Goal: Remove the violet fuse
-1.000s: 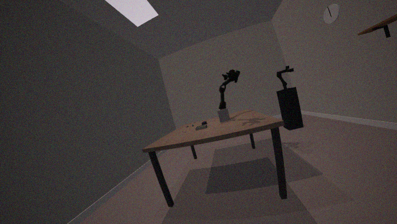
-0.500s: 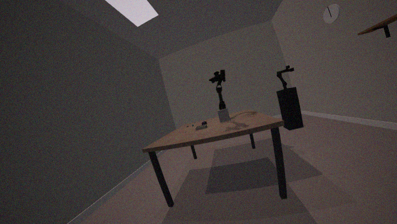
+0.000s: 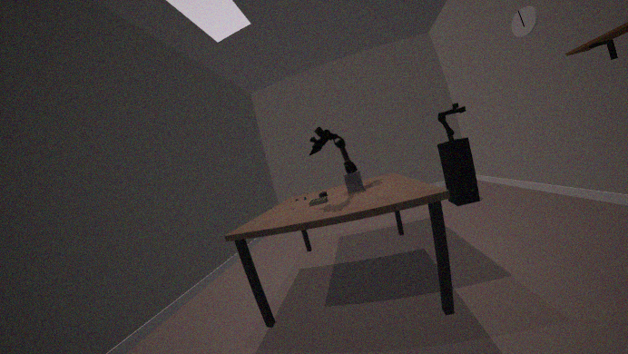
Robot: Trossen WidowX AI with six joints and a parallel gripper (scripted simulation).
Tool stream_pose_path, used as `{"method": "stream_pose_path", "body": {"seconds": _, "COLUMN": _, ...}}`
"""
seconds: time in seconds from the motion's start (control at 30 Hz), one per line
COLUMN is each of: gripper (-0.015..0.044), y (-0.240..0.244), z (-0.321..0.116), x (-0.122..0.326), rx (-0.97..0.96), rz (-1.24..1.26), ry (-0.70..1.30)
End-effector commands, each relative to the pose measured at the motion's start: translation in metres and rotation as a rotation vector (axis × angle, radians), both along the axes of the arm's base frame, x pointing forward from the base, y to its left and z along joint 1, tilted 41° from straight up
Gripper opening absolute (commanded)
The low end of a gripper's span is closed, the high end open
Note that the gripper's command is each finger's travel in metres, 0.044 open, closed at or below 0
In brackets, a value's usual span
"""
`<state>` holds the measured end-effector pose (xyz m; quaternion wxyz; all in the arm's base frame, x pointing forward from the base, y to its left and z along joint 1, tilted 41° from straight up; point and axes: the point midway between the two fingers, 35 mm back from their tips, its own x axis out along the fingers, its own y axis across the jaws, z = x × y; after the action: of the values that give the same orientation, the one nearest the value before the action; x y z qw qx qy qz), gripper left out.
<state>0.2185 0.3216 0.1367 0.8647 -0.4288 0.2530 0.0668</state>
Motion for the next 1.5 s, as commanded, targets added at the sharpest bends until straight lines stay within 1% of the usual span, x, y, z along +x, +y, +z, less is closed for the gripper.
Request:
{"method": "stream_pose_path", "body": {"seconds": 0.0, "gripper": 0.0070, "y": -0.053, "z": -0.021, "x": 0.045, "rx": -0.055, "rz": -0.164, "ry": 0.082}}
{"method": "stream_pose_path", "body": {"seconds": 0.2, "gripper": 0.0070, "y": -0.146, "z": -0.048, "x": 0.092, "rx": -0.087, "rz": -0.432, "ry": 0.215}}
{"method": "stream_pose_path", "body": {"seconds": 0.37, "gripper": 0.0070, "y": -0.209, "z": -0.067, "x": 0.100, "rx": -0.048, "rz": -0.629, "ry": 0.323}}
{"method": "stream_pose_path", "body": {"seconds": 0.47, "gripper": 0.0070, "y": -0.257, "z": -0.078, "x": 0.102, "rx": -0.050, "rz": -0.757, "ry": 0.390}}
{"method": "stream_pose_path", "body": {"seconds": 0.57, "gripper": 0.0070, "y": -0.301, "z": -0.087, "x": 0.098, "rx": -0.046, "rz": -0.877, "ry": 0.457}}
{"method": "stream_pose_path", "body": {"seconds": 0.63, "gripper": 0.0070, "y": -0.322, "z": -0.092, "x": 0.094, "rx": -0.041, "rz": -0.937, "ry": 0.492}}
{"method": "stream_pose_path", "body": {"seconds": 0.7, "gripper": 0.0070, "y": -0.329, "z": -0.094, "x": 0.092, "rx": -0.038, "rz": -0.958, "ry": 0.504}}
{"method": "stream_pose_path", "body": {"seconds": 1.47, "gripper": 0.0070, "y": -0.339, "z": -0.108, "x": 0.095, "rx": -0.039, "rz": -0.958, "ry": 0.504}}
